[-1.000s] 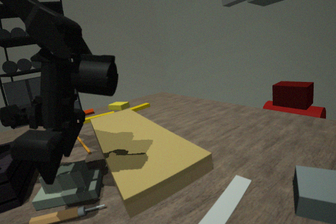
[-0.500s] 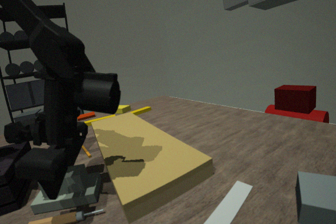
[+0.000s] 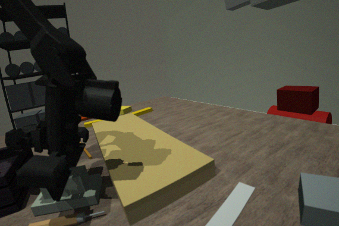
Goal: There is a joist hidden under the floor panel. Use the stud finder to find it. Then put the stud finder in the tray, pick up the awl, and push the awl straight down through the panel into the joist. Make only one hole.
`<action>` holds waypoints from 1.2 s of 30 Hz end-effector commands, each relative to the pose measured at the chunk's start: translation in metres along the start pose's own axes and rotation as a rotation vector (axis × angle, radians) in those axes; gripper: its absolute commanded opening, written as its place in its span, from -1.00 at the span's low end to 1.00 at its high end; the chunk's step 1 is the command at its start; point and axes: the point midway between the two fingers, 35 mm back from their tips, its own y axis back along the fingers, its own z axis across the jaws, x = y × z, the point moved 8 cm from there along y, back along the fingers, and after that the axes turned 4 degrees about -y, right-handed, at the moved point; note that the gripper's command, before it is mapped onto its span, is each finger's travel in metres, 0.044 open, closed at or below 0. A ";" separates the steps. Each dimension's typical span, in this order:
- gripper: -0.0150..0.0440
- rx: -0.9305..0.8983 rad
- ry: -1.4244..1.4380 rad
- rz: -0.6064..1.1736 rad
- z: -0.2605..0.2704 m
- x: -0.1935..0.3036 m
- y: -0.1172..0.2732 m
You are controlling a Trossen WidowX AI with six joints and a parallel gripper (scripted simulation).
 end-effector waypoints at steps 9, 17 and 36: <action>0.28 -0.003 0.004 0.000 0.000 0.000 -0.001; 0.10 -0.003 0.004 0.000 0.000 0.000 -0.001; -0.49 -0.003 0.004 0.000 0.002 -0.028 0.098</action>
